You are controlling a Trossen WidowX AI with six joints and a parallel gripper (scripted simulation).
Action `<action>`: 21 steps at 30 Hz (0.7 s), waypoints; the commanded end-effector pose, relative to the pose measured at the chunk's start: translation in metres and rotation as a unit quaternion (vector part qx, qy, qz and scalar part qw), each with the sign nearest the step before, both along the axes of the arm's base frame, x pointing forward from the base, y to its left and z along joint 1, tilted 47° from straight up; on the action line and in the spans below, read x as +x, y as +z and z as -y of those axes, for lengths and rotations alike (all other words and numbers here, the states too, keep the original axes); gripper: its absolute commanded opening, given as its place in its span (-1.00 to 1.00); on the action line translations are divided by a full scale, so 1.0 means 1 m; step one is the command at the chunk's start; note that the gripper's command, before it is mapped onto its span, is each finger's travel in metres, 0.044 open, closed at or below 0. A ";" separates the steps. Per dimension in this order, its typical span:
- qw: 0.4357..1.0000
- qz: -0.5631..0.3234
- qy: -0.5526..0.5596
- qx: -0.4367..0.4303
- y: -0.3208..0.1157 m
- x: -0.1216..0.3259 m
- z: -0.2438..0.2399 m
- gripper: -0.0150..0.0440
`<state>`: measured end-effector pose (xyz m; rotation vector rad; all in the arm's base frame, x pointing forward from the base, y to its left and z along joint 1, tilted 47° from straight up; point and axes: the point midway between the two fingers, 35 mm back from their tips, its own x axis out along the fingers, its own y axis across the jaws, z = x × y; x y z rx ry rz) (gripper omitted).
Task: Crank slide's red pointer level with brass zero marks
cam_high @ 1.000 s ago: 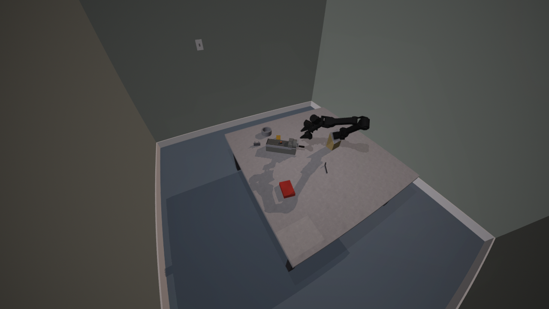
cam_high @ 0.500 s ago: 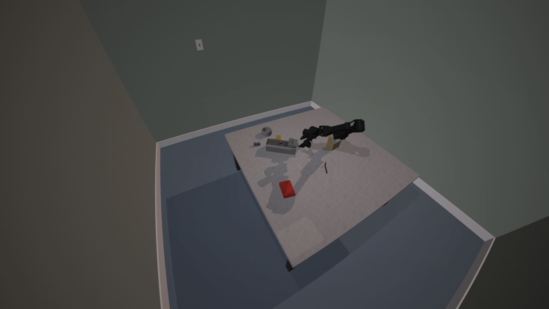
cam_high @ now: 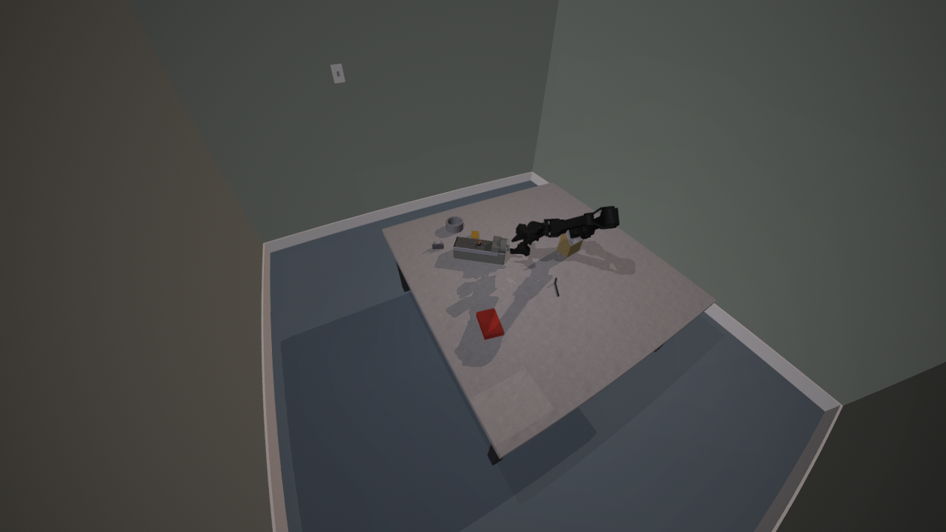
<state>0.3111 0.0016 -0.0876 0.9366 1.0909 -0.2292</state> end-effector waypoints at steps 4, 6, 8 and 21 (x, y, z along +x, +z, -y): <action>1.000 -0.007 -0.003 0.000 -0.010 -0.005 -0.008 1.00; 1.000 -0.007 -0.003 0.000 -0.012 -0.006 -0.010 1.00; 1.000 -0.007 -0.003 0.000 -0.014 -0.006 -0.013 1.00; 1.000 -0.007 -0.003 0.001 -0.028 -0.011 -0.028 1.00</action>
